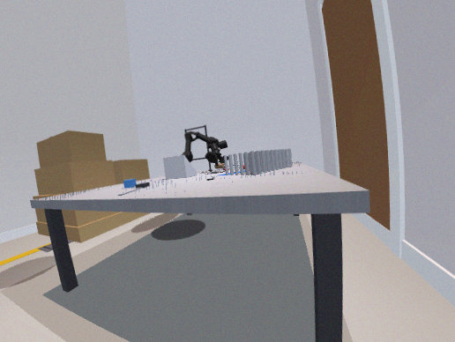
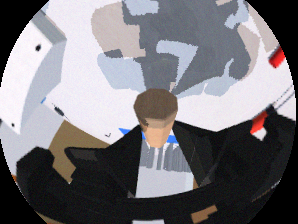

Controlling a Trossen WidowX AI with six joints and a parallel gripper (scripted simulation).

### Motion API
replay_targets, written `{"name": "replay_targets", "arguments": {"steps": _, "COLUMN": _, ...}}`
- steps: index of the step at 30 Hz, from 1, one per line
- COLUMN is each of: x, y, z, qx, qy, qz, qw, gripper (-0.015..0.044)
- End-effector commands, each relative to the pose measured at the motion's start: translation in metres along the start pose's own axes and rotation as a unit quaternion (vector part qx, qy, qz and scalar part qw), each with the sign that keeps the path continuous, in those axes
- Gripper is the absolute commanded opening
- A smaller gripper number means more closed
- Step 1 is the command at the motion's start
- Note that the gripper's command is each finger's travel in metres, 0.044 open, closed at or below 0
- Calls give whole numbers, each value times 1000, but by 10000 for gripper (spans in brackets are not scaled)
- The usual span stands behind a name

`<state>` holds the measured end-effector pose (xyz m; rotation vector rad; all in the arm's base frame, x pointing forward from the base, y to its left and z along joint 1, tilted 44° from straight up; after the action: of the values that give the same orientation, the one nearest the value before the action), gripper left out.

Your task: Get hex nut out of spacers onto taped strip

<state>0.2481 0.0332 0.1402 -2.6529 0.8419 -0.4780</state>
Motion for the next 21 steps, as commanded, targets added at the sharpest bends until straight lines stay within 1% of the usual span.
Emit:
{"name": "replay_targets", "arguments": {"steps": 1, "x": -7, "y": 0, "z": 7, "qx": -1, "qy": 6, "qz": 5, "qw": 1000, "gripper": 0}}
{"name": "replay_targets", "arguments": {"steps": 21, "x": 2, "y": 0, "z": 12, "qx": -1, "qy": 6, "qz": 4, "qw": 1000, "gripper": 0}}
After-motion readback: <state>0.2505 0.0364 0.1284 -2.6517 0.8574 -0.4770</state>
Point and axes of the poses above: the point midway between the two fingers, 35 mm back from their tips, its own z axis out along the fingers, its own y axis across the jaws, x = y × z, the point moved 6 cm from there along -z, back along the fingers, and after that the axes turned 3 degrees about -z, right-handed, at the moved point
